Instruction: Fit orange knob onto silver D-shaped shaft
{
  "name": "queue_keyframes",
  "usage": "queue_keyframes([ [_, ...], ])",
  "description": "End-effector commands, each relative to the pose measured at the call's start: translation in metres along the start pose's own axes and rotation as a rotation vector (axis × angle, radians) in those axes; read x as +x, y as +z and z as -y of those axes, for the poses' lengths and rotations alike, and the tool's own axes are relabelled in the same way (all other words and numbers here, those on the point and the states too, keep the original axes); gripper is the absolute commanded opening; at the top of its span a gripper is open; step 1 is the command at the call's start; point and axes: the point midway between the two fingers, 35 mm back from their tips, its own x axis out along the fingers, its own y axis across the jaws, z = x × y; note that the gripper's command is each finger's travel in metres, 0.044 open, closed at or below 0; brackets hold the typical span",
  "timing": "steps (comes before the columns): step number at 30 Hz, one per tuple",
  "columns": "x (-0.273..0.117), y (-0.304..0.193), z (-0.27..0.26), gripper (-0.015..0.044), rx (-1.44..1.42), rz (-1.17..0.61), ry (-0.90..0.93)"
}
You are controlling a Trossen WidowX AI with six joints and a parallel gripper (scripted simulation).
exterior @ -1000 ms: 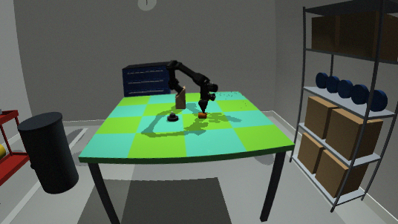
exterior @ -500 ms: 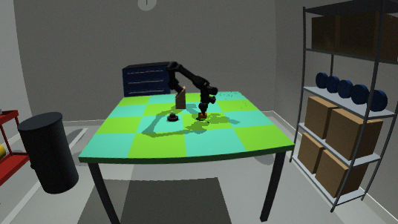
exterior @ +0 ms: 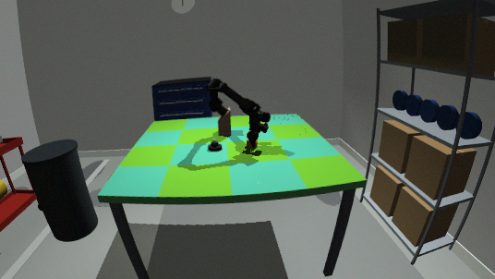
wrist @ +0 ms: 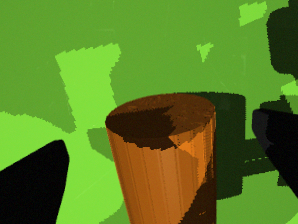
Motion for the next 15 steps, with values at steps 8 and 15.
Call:
queue_keyframes([
  [8, 0.002, -0.001, 0.0, 0.024, -0.003, -0.003, 0.0],
  [15, 0.002, -0.001, 0.0, 0.022, -0.003, -0.003, 0.0],
])
